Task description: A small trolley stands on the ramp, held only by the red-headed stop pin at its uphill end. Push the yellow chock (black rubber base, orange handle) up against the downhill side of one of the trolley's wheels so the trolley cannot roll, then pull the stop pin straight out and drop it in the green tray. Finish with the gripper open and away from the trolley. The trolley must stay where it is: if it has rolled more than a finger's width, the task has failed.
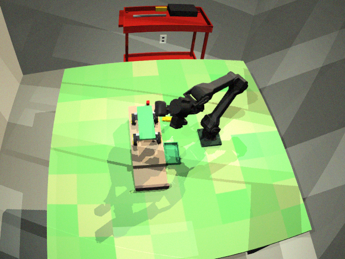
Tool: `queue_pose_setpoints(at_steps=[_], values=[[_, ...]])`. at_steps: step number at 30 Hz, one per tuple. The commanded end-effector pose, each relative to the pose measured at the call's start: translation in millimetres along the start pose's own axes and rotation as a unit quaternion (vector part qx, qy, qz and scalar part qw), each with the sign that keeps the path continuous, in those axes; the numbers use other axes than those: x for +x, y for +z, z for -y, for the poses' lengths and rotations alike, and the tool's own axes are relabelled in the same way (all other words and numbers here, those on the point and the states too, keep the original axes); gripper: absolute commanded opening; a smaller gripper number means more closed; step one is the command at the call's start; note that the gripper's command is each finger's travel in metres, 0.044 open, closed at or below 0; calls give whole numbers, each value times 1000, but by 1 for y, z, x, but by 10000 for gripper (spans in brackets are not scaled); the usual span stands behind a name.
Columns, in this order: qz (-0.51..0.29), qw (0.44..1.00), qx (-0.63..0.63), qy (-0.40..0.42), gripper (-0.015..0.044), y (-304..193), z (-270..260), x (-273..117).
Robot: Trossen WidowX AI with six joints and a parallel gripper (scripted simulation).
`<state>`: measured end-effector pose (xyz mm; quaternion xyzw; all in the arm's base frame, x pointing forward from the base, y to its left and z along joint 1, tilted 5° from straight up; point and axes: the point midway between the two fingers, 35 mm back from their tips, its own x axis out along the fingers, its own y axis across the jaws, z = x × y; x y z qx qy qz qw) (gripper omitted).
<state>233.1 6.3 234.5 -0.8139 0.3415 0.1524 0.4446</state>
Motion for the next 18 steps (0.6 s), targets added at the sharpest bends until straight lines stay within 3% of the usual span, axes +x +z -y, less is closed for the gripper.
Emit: queue_pose_setpoints(at_steps=[1,18], values=[[7,999,-5,39,190,-6,-8,9],[72,973,18,219,190,-32,-63,41]])
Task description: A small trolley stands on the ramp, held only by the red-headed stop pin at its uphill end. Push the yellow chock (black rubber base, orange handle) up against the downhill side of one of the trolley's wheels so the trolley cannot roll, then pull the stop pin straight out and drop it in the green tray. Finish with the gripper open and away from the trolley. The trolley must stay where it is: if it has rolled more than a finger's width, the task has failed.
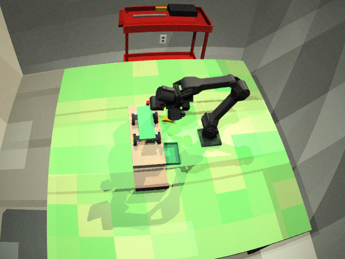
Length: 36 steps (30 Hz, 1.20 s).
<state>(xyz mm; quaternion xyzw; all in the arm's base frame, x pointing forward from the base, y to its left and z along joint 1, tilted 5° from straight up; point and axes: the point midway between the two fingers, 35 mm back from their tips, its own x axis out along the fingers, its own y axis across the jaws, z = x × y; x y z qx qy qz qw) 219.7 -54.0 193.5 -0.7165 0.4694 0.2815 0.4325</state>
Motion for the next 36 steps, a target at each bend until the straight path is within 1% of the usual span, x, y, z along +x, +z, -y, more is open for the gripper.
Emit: queue_pose_setpoints(at_steps=[1,14,26,31,36], values=[[21,999,11,32,190,-7,-8,6],[114,981,79,134,190,-24,-44,24],[210,945,172,182,190,-37,-72,28],[215,943,178,183,190,-37,-73,29],[215,943,178,183,190,-31,-77,40]])
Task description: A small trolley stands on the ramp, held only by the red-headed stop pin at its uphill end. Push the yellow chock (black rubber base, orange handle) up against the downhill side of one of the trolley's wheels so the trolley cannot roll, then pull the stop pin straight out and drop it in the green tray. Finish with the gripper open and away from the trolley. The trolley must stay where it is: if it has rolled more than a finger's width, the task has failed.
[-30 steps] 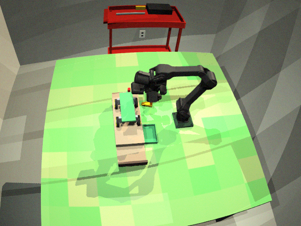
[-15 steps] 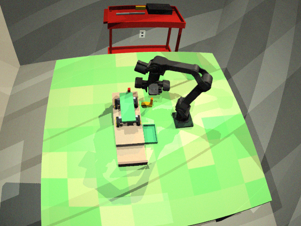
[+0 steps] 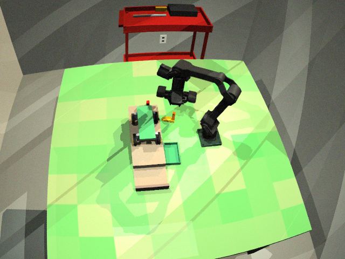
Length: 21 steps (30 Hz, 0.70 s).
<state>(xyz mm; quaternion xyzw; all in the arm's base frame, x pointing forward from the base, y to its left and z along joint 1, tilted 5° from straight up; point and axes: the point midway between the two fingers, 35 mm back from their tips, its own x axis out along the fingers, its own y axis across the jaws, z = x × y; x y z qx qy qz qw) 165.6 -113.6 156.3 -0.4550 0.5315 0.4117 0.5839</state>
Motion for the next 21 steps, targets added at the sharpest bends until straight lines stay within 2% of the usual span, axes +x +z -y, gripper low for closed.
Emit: queue_pose_setpoints(at_steps=[1,9,21], values=[[4,1000,0,3,190,0,-1,12],[4,1000,0,3,190,1,-1,37],[4,1000,0,3,190,1,-1,49]])
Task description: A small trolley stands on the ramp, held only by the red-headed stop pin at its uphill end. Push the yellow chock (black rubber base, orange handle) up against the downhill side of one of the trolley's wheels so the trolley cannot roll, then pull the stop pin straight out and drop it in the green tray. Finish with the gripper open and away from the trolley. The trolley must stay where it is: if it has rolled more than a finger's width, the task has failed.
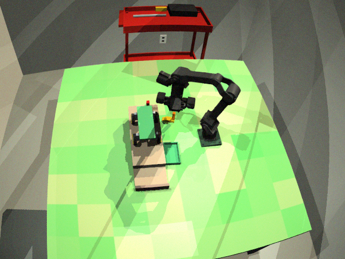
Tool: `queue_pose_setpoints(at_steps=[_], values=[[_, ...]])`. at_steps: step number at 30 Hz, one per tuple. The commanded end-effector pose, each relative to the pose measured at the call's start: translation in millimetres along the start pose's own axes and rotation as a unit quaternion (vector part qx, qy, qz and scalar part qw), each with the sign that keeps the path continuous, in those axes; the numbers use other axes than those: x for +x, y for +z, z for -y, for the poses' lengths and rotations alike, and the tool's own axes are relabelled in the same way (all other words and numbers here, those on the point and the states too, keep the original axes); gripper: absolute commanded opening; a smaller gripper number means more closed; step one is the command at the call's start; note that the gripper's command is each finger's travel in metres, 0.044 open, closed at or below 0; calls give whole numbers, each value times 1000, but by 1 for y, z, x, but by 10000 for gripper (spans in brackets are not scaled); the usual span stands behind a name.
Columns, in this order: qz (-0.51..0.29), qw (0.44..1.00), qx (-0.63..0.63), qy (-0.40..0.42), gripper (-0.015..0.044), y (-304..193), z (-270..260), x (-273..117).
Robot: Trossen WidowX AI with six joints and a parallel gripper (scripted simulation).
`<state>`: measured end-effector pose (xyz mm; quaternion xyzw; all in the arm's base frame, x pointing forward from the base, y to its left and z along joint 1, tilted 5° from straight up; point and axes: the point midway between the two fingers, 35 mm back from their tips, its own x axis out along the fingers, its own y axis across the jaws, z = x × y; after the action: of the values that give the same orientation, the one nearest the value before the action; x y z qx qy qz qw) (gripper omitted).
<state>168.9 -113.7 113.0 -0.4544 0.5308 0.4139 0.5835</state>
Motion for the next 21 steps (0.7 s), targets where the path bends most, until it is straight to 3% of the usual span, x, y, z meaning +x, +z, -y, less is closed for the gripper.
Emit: queue_pose_setpoints(at_steps=[1,21], values=[[2,1000,1,1,190,1,0,7],[3,1000,1,1,190,1,-1,31]])
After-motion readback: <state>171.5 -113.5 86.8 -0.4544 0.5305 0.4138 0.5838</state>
